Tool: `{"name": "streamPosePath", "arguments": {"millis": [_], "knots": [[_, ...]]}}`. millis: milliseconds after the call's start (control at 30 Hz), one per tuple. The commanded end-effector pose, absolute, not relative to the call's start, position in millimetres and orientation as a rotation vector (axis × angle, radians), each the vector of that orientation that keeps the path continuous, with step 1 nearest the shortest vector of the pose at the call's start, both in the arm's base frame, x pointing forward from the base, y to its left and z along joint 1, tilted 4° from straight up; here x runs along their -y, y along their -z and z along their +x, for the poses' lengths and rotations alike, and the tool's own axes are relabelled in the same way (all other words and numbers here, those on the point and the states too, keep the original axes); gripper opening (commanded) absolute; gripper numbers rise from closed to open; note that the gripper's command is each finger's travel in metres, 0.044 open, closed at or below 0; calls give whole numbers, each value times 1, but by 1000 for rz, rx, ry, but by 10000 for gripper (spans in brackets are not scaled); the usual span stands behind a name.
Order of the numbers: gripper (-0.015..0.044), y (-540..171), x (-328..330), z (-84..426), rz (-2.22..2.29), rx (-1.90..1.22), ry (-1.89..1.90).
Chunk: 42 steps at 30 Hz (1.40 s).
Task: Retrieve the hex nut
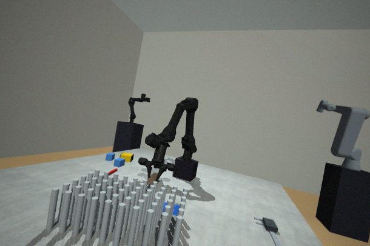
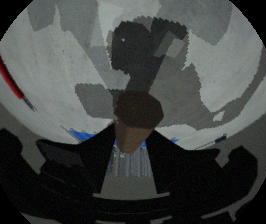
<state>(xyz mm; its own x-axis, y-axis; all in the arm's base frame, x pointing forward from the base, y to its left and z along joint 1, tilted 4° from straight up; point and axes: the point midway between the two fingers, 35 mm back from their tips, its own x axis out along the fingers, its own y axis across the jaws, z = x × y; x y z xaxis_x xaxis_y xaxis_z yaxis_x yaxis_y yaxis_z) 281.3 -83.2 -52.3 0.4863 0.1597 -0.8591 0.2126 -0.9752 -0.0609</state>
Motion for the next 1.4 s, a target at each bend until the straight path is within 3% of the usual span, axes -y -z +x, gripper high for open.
{"name": "streamPosePath", "arguments": {"millis": [0, 1367], "knots": [[0, 51, 84, 286, 2665, -328, 1524], [0, 50, 77, 318, 2668, -329, 1520]]}}
